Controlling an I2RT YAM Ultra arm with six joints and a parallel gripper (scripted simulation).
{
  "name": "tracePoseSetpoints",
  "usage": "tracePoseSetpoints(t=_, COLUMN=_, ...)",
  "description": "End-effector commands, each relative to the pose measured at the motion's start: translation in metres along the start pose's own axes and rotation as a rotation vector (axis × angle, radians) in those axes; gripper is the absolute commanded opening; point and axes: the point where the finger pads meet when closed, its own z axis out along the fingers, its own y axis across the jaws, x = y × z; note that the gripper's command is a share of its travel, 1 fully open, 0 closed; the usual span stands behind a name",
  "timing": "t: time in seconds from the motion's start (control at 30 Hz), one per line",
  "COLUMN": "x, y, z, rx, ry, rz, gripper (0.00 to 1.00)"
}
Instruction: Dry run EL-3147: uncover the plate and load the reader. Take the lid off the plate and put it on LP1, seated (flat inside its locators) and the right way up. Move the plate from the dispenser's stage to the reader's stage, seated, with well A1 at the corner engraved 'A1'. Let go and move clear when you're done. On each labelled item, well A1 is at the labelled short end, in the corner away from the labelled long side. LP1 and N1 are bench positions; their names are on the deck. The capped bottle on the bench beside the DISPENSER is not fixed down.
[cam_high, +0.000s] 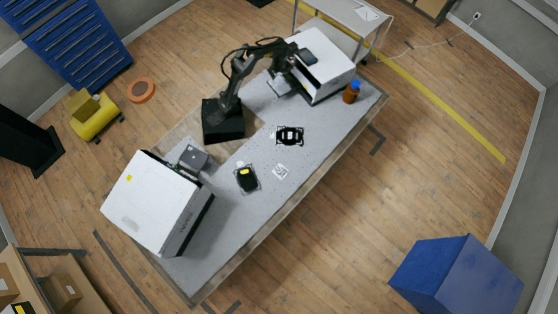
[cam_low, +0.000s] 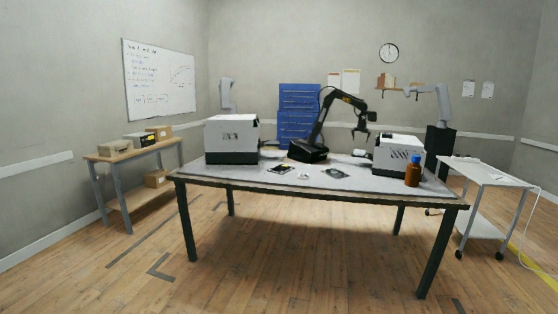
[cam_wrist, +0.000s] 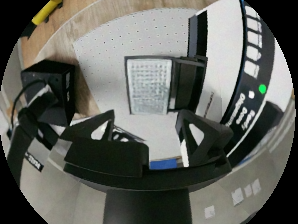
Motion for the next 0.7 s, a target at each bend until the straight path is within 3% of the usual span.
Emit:
tracePoseSetpoints(t=0.0, x=0.003, y=-0.002, z=0.000, rx=0.019, ry=0.000, rz=0.004, gripper=1.00)
tracePoseSetpoints(t=0.03, x=0.003, y=-0.002, z=0.000, rx=0.019, ry=0.000, rz=0.004, gripper=1.00)
tracePoseSetpoints(t=0.07, x=0.000, y=-0.013, z=-0.009, rx=0.059, ry=-0.006, rz=0.001, gripper=1.00)
tracePoseSetpoints(t=0.13, x=0.000, y=-0.001, z=0.008, rx=0.006, ry=-0.001, rz=-0.004, gripper=1.00)
tracePoseSetpoints(t=0.2, x=0.001, y=-0.001, z=0.014, rx=-0.004, ry=-0.001, rz=-0.002, gripper=1.00)
tracePoseSetpoints(t=0.37, x=0.002, y=-0.004, z=0.012, rx=0.023, ry=-0.004, rz=0.003, gripper=1.00)
tracePoseSetpoints(t=0.5, x=0.001, y=0.000, z=0.026, rx=-0.005, ry=-0.003, rz=0.001, gripper=1.00)
tracePoseSetpoints(t=0.6, x=0.002, y=-0.001, z=0.027, rx=-0.003, ry=-0.003, rz=0.002, gripper=1.00)
tracePoseSetpoints(t=0.63, x=0.001, y=-0.014, z=0.010, rx=0.062, ry=-0.010, rz=0.006, gripper=1.00)
tracePoseSetpoints(t=0.67, x=0.001, y=-0.007, z=0.018, rx=0.035, ry=-0.008, rz=0.002, gripper=1.00)
